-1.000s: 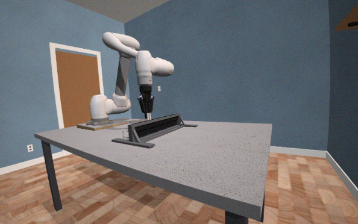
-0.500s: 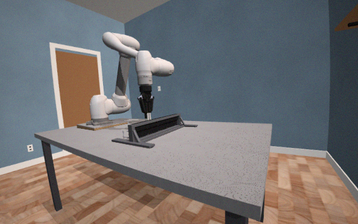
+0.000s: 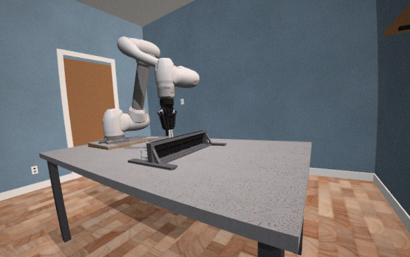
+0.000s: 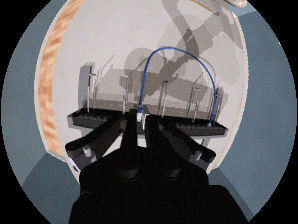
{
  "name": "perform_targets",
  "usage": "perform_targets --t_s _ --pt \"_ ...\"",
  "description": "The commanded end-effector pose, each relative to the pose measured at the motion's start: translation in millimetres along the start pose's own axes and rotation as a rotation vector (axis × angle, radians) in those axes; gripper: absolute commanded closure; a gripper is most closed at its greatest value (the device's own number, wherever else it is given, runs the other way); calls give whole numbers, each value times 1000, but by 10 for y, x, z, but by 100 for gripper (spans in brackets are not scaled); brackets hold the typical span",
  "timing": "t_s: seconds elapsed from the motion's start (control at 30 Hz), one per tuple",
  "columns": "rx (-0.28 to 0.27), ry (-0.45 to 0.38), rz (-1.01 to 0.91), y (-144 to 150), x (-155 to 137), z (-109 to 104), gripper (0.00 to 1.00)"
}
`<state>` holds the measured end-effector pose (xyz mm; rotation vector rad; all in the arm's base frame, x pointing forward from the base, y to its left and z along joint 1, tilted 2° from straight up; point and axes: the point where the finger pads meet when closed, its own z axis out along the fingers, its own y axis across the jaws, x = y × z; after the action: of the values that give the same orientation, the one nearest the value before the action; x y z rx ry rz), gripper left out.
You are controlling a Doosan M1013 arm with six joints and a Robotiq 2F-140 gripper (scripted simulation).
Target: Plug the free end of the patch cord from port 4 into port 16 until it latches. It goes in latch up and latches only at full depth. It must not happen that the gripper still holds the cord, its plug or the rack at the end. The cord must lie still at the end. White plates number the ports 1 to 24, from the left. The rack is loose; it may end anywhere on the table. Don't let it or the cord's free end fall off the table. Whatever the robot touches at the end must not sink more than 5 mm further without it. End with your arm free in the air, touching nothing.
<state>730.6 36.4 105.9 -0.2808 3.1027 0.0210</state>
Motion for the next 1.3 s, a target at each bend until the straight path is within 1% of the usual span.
perform_targets --t_s 0.0,1.27 --pt "0 0 0 0 0 -2 100" --pt "0 0 0 0 -6 -2 100"
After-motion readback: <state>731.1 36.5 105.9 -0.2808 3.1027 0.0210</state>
